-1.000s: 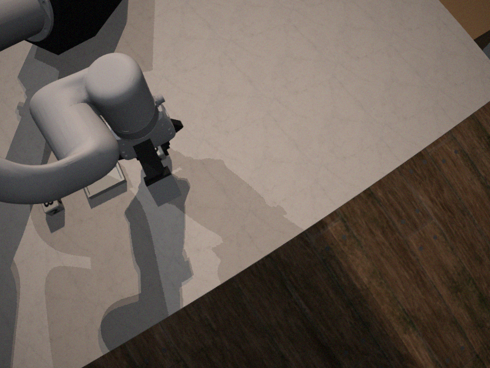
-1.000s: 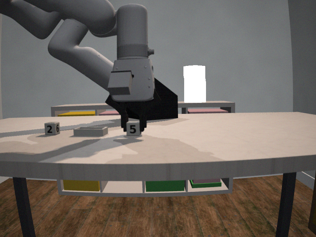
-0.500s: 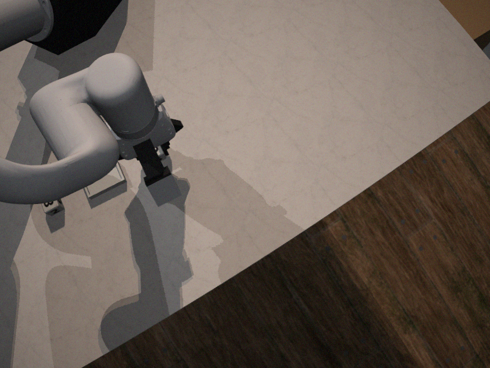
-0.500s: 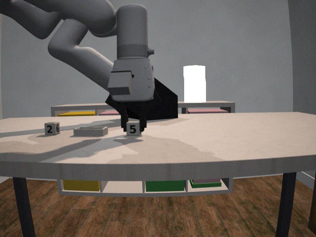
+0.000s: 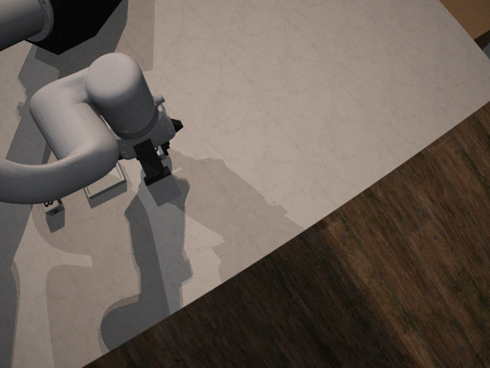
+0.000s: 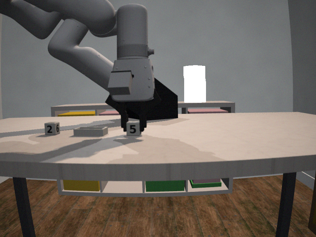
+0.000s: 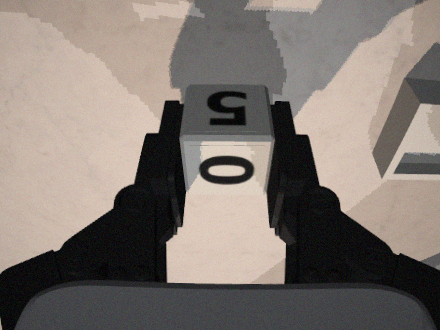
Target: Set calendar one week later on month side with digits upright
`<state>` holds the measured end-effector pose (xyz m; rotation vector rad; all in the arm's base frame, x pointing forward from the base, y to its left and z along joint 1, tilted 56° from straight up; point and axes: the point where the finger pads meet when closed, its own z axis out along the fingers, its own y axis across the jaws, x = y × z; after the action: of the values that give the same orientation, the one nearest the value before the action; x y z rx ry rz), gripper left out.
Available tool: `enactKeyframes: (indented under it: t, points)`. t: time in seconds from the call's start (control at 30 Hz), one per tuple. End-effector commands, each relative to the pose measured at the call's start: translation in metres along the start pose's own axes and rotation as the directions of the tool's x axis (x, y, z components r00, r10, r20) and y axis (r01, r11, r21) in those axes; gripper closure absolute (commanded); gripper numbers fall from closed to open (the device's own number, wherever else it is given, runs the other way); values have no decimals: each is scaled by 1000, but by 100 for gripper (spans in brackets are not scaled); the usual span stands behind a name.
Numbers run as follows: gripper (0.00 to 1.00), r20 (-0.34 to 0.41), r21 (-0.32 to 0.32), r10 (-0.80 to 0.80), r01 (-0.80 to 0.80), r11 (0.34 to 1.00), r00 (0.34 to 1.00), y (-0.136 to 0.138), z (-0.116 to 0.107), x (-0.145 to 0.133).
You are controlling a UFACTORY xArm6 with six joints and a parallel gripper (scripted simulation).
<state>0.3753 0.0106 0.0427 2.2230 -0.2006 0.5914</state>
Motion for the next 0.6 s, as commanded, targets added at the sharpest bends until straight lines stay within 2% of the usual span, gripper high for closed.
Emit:
enactKeyframes:
  t: [0.0,0.17,0.47,0.57]
  points:
    - [71,-2,2,1,-1,1000,1000,-1,-2,1]
    - [71,-2,2,1,-1,1000,1000,-1,-20,1]
    - [71,-2,2,1,-1,1000,1000,0,-83,1]
    - [71,-2,2,1,-1,1000,1000,0,-89,1]
